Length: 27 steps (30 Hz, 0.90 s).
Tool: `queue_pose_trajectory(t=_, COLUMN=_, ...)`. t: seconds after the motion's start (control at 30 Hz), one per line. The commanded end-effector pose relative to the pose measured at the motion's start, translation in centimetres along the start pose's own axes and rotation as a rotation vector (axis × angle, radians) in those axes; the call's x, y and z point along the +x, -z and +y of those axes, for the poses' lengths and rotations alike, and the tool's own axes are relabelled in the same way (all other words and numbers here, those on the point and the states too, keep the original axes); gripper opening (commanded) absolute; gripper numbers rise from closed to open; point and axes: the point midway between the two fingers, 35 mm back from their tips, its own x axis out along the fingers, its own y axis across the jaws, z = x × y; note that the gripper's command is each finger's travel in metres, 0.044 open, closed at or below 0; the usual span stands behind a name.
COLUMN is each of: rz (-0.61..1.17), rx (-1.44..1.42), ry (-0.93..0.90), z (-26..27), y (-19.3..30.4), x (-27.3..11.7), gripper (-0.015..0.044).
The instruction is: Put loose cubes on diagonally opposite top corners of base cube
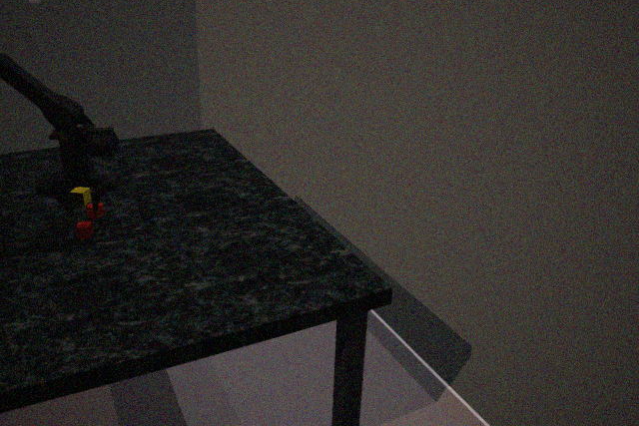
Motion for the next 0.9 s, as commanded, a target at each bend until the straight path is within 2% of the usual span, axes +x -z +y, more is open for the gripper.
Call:
queue_pose_trajectory(t=0.0, rz=0.003, rx=-0.004, ry=-0.013, z=0.3, y=0.0, x=0.8, gripper=0.0265)
queue_pose_trajectory(t=0.77, rz=0.003, rx=-0.004, ry=-0.013, z=0.4, y=0.0, x=4.1, gripper=0.0265)
queue_pose_trajectory(t=0.87, rz=0.003, rx=-0.004, ry=-0.013, z=0.4, y=0.0, x=4.1, gripper=0.0186)
